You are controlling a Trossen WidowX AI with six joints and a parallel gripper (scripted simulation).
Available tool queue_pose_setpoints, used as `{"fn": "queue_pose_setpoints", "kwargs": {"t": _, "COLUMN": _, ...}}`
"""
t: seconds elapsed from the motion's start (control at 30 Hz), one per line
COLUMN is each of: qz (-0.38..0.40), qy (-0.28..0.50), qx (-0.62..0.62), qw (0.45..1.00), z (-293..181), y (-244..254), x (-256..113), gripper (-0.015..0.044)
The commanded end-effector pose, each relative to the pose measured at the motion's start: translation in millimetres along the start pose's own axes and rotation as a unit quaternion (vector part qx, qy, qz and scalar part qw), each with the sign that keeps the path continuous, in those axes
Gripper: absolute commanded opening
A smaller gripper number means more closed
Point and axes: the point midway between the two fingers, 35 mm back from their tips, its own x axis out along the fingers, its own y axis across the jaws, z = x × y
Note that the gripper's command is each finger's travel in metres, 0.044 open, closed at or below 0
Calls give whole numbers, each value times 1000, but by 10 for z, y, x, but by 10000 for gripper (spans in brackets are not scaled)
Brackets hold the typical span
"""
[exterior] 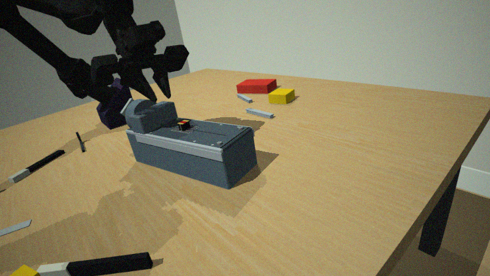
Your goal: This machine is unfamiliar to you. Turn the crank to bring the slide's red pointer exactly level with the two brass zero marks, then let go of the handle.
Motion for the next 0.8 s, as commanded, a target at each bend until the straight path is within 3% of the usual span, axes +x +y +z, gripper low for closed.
{"fn": "queue_pose_setpoints", "kwargs": {"t": 0.0, "qz": 0, "qy": 0, "qx": 0, "qw": 1000, "z": 0, "y": -1, "x": 0, "gripper": 236}}
{"fn": "queue_pose_setpoints", "kwargs": {"t": 0.23, "qz": 0, "qy": 0, "qx": 0, "qw": 1000, "z": 0, "y": -1, "x": 0, "gripper": 420}}
{"fn": "queue_pose_setpoints", "kwargs": {"t": 0.3, "qz": 0, "qy": 0, "qx": 0, "qw": 1000, "z": 0, "y": -1, "x": 0, "gripper": 440}}
{"fn": "queue_pose_setpoints", "kwargs": {"t": 0.77, "qz": 0, "qy": 0, "qx": 0, "qw": 1000, "z": 0, "y": -1, "x": 0, "gripper": 72}}
